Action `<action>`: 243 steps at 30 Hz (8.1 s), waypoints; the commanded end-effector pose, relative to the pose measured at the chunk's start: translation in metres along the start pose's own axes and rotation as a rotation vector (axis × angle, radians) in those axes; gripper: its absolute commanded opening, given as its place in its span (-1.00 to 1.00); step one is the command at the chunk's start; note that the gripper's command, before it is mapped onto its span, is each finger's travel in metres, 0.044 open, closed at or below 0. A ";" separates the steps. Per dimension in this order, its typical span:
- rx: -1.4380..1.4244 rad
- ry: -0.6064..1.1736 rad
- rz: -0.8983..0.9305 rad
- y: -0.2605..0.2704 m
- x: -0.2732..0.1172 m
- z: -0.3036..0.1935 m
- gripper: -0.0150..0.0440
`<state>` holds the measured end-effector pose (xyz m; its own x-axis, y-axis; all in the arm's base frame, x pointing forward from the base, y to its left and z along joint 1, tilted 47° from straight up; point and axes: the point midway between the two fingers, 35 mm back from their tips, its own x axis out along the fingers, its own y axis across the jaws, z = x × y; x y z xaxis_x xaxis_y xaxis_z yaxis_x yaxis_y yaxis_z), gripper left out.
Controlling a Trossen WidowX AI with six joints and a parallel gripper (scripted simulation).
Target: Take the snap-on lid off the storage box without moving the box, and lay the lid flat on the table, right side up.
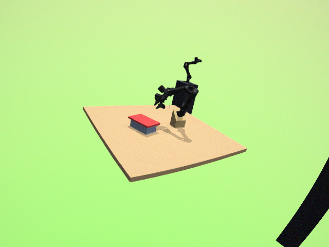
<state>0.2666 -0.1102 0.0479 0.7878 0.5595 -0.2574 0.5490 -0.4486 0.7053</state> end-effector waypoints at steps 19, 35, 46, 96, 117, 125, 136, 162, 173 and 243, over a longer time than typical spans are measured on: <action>0.017 0.009 0.002 -0.054 0.045 -0.003 0.31; 0.012 0.000 -0.019 -0.055 0.068 0.002 0.31; 0.011 -0.002 -0.020 -0.055 0.086 0.002 0.31; 0.013 0.013 0.006 -0.051 0.114 -0.005 -0.49; 0.013 0.013 0.006 -0.049 0.111 -0.005 -0.49; 0.013 0.013 0.006 -0.048 0.110 -0.005 -0.49; 0.013 0.013 0.006 -0.046 0.108 -0.005 -0.49; 0.013 0.013 0.006 -0.042 0.105 -0.005 -0.49; 0.017 0.012 0.004 -0.042 0.105 -0.005 -0.49; 0.017 0.012 0.004 -0.038 0.109 -0.005 -0.49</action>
<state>0.3295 -0.0287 -0.0037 0.7869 0.5658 -0.2462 0.5500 -0.4621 0.6957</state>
